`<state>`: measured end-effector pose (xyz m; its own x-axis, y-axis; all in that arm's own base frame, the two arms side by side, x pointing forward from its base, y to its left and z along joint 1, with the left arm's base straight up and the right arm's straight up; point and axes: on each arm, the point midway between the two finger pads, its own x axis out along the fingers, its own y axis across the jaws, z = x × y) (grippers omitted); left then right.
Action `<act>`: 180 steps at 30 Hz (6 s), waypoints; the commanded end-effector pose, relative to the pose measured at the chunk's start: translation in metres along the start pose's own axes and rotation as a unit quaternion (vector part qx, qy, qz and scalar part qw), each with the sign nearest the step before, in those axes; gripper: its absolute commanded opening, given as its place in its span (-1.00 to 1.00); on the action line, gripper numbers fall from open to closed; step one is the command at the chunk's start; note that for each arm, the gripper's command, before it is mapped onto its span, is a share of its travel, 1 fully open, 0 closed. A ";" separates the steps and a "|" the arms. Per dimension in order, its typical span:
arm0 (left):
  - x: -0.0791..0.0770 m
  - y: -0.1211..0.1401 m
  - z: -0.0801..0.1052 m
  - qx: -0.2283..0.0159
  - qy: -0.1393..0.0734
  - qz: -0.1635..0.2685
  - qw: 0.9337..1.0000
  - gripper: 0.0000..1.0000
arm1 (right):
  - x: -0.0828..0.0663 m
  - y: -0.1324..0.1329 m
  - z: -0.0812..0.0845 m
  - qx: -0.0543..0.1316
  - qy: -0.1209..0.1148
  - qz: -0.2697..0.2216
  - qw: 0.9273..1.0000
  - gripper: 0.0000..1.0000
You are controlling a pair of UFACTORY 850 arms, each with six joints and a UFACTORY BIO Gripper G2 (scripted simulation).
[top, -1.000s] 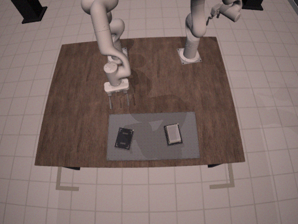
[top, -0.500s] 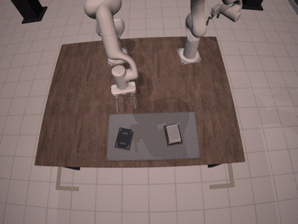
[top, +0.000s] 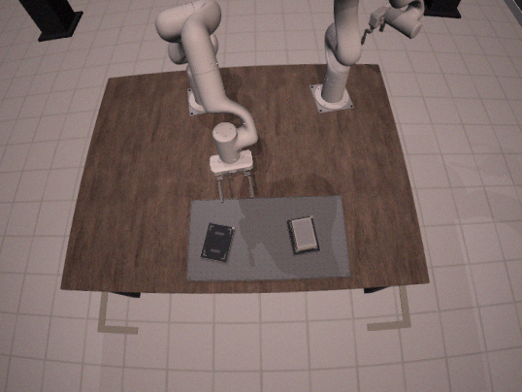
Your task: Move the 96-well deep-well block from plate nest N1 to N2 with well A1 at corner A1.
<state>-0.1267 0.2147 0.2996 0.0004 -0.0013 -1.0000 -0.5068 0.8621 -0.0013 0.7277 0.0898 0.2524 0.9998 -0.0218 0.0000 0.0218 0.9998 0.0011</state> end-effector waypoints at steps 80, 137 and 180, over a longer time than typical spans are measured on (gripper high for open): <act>0.000 0.000 0.000 0.000 0.000 0.001 1.000 1.00 | 0.132 0.247 -0.129 0.000 -0.001 0.000 1.000 -0.25; 0.000 0.000 0.000 0.000 0.000 0.001 1.000 1.00 | 0.132 0.247 -0.189 0.000 -0.001 0.000 1.000 -0.25; 0.000 0.000 0.000 0.000 0.000 0.001 1.000 1.00 | 0.132 0.247 -0.209 0.000 -0.001 0.000 1.000 -0.25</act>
<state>-0.1267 0.2147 0.2996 0.0004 -0.0013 -1.0000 -0.5068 0.8621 -0.0013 0.8638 0.3340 0.0424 0.9997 -0.0227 -0.0001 0.0227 0.9997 -0.0001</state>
